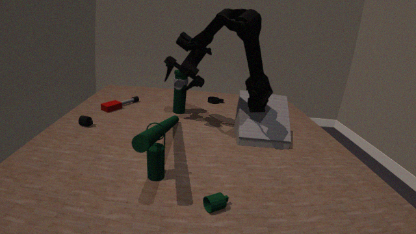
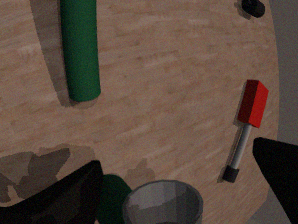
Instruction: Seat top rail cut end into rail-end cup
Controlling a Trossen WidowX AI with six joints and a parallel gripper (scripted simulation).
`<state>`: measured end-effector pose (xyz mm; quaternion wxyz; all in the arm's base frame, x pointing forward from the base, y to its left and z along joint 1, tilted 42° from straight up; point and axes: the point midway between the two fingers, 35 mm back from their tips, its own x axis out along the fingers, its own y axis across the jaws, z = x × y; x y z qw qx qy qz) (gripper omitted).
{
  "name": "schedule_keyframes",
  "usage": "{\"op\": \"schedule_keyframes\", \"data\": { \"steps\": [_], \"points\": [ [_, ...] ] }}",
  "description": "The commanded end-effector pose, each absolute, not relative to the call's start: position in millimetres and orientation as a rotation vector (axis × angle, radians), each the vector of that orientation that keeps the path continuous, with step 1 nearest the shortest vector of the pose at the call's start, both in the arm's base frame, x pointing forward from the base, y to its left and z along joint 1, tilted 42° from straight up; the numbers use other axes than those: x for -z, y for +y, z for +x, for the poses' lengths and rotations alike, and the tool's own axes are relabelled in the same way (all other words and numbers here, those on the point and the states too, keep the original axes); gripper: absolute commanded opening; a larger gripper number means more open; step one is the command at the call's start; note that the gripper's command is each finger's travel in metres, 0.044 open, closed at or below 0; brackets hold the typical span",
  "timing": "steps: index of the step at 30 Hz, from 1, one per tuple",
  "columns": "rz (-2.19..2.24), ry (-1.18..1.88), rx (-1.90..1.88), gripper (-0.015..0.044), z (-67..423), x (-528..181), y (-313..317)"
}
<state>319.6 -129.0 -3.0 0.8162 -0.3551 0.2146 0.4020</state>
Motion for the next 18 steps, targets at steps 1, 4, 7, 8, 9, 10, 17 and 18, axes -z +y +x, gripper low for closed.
{"op": "schedule_keyframes", "data": {
  "steps": [1, 4, 7, 8, 9, 10, 17, 18],
  "points": [
    [-0.756, 0.468, -0.853, 0.044, 318.9, -14.6, -127.8],
    [-0.754, 0.469, -0.852, 0.044, 318.4, -20.5, -127.0],
    [-0.695, 0.482, -0.837, 0.044, 319.8, -21.7, -127.1],
    [-0.616, 0.51, -0.815, 0.044, 320.1, -30.1, -126.5],
    [-0.519, 0.543, -0.788, 0.044, 320.2, -40.4, -125.5],
    [-0.423, 0.575, -0.76, 0.044, 320.1, -50.8, -124.3],
    [0.255, 0.78, -0.546, 0.044, 311.1, -125.0, -108.9],
    [0.338, 0.803, -0.518, 0.044, 309.0, -134.1, -106.2]
  ]
}}
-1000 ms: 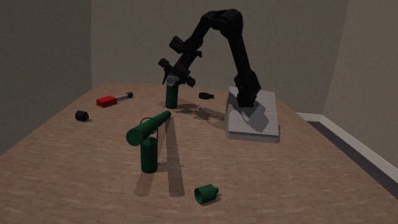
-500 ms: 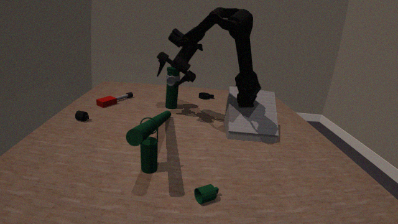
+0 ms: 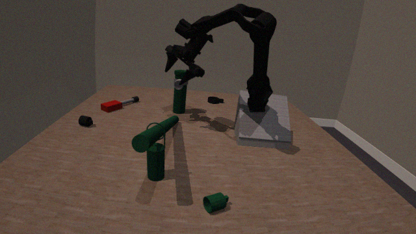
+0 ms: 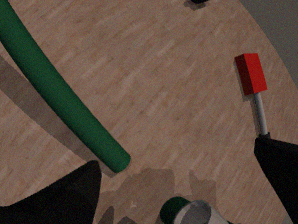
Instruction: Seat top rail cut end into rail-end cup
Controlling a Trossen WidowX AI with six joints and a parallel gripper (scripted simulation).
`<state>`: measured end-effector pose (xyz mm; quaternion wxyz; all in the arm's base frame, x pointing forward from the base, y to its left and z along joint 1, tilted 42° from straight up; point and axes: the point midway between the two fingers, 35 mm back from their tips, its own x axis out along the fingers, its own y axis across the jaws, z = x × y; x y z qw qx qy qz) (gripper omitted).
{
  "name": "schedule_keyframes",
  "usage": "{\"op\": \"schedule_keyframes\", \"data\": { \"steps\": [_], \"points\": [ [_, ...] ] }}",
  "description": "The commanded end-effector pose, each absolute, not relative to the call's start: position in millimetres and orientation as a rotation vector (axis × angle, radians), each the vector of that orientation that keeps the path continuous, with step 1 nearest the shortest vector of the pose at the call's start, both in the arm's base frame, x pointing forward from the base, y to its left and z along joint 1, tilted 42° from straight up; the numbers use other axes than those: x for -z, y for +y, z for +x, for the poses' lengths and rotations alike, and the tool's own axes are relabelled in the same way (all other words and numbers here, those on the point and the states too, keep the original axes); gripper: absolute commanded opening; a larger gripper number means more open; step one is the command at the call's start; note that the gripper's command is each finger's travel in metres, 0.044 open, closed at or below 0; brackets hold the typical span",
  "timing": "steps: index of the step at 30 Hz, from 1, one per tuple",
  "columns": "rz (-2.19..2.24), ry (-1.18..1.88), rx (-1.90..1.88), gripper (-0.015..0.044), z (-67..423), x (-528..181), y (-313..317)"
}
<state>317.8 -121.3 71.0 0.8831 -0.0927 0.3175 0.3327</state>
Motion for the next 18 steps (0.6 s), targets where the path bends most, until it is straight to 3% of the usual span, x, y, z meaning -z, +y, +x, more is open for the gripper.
{"op": "schedule_keyframes", "data": {
  "steps": [1, 6, 18],
  "points": [
    [0.388, 0.817, -0.5, 0.044, 307.6, -139.6, -104.5],
    [0.593, 0.87, -0.425, 0.044, 301.0, -161.8, -96.8],
    [0.593, 0.87, -0.425, 0.044, 301.0, -161.8, -96.8]
  ]
}}
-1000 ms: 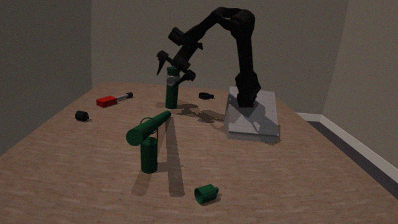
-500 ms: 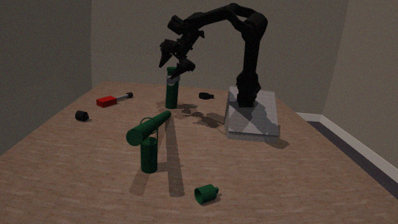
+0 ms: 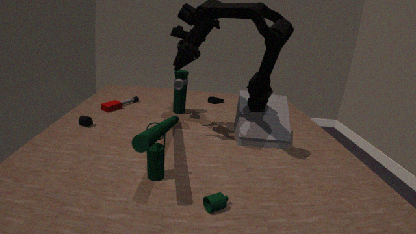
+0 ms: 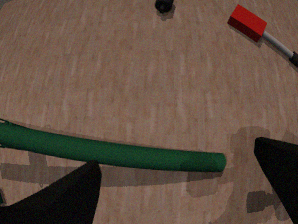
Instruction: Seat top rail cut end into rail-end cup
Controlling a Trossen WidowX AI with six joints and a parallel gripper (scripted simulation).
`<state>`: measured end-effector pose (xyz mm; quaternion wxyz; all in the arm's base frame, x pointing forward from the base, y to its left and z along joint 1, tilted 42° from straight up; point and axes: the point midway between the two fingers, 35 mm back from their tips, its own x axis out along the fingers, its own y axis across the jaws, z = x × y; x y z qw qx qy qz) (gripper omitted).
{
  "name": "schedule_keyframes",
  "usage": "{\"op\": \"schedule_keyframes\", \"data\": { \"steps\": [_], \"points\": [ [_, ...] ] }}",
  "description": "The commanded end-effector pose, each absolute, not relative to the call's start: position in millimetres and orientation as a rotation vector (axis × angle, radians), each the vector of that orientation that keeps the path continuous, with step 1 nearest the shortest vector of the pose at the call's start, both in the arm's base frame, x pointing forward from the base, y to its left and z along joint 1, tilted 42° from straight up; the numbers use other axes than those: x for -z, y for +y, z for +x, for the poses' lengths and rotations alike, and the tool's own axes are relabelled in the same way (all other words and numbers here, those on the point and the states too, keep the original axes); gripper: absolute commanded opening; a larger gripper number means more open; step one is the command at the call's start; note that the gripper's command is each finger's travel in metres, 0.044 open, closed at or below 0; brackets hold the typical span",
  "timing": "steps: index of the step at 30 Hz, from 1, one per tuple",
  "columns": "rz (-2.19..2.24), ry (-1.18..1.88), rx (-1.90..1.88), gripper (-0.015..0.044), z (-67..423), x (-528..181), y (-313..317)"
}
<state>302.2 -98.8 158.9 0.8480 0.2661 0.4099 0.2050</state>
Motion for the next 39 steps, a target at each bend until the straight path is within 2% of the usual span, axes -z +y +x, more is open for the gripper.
{"op": "schedule_keyframes", "data": {
  "steps": [1, 6, 18, 32, 39],
  "points": [
    [0.593, 0.87, -0.425, 0.044, 301.0, -161.8, -96.8],
    [0.368, 0.883, -0.569, 0.044, 310.5, -151.2, -81.4],
    [-0.626, 0.675, -1.329, 0.044, 335.8, -100.6, -1.4],
    [-0.639, 0.668, -1.341, 0.044, 335.9, -99.8, -0.2],
    [-0.638, 0.666, -1.341, 0.044, 339.5, -73.8, 22.9]
  ]
}}
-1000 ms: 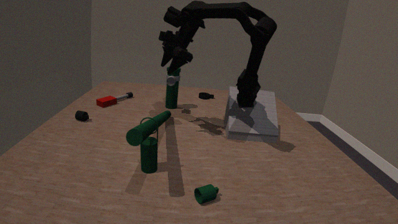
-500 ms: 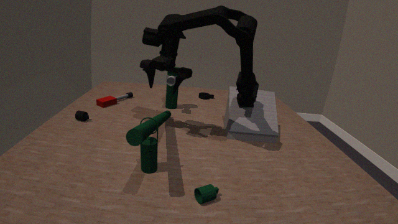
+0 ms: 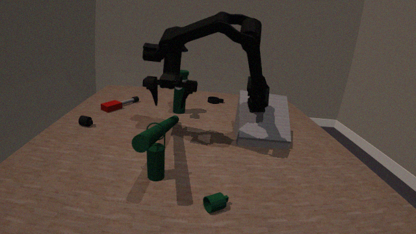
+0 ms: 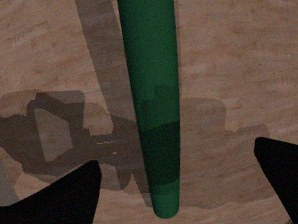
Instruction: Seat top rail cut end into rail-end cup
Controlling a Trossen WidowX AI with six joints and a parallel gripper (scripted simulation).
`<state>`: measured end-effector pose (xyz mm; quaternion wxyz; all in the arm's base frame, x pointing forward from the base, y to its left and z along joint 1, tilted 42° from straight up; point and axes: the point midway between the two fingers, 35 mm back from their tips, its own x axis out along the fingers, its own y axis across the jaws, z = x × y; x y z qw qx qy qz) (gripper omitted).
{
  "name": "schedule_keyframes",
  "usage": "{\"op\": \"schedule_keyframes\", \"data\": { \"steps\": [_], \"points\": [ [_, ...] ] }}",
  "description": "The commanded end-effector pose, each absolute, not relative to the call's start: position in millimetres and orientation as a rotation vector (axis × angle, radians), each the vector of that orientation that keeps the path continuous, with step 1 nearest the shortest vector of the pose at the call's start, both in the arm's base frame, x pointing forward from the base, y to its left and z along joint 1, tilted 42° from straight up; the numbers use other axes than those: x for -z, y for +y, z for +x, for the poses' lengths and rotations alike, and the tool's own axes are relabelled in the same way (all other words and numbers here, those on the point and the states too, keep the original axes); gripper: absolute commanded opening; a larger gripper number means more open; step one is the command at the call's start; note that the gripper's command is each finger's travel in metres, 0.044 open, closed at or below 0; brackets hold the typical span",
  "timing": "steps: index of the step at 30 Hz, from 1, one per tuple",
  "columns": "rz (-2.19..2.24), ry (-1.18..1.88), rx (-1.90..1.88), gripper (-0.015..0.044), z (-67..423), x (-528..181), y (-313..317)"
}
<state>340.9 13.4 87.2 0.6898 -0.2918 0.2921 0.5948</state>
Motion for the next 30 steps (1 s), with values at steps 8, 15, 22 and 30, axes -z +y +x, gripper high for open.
{"op": "schedule_keyframes", "data": {
  "steps": [8, 15, 22, 30],
  "points": [
    [-0.638, 0.666, -1.341, 0.044, 341.1, -62.6, 32.7],
    [-0.638, 0.666, -1.341, 0.044, 341.8, -59.7, 35.2],
    [-0.638, 0.666, -1.341, 0.044, 343.7, -51.1, 42.4],
    [-0.638, 0.666, -1.341, 0.044, 345.3, -41.3, 50.8]
  ]
}}
